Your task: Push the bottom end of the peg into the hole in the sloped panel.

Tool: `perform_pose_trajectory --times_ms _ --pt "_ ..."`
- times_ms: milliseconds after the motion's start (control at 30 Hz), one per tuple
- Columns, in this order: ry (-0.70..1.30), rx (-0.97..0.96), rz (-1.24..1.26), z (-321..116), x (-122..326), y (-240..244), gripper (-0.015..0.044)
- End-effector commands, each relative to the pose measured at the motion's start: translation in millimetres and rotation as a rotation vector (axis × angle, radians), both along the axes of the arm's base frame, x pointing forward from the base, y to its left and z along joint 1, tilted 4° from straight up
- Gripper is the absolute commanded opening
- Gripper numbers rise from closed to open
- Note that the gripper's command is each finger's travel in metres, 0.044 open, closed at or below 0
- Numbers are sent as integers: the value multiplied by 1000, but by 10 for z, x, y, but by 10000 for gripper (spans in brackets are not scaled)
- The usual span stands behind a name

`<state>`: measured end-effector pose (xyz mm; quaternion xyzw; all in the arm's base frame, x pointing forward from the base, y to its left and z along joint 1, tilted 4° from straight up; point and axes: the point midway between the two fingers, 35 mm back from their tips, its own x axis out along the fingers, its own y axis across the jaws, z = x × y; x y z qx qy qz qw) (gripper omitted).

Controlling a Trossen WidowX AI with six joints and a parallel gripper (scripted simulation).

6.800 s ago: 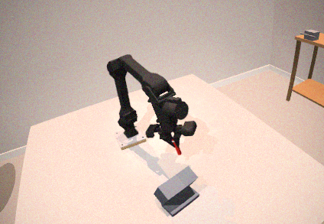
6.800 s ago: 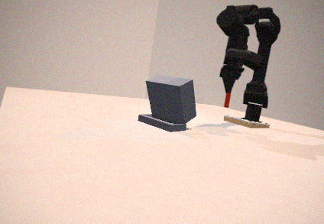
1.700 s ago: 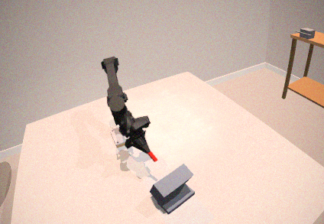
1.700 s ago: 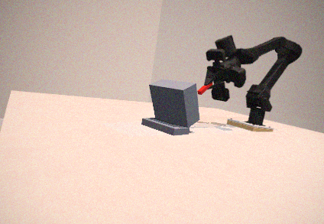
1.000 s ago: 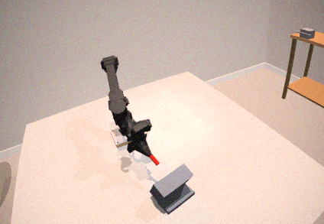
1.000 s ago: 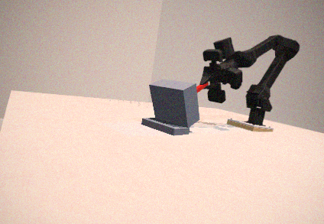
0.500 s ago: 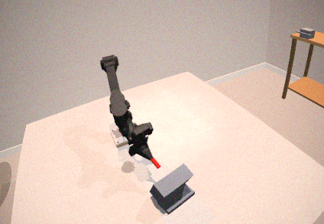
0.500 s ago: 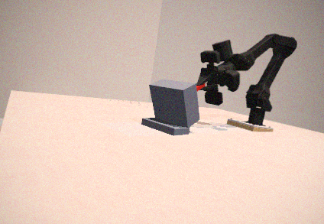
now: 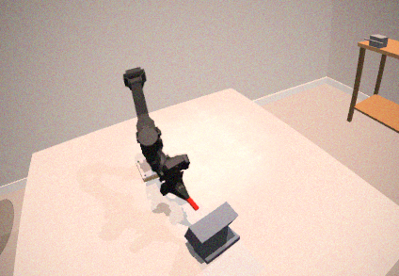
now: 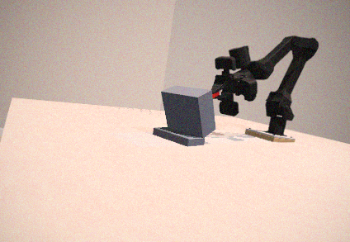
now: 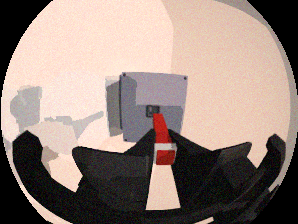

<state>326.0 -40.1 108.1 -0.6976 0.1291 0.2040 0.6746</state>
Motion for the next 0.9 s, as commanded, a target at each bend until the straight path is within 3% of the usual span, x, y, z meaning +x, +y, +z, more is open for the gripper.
perform_pose_trajectory --times_ms 0,867 --pt "1 3 -10 -45 12 -9 0" --pt "-10 5 -15 -176 238 16 0"
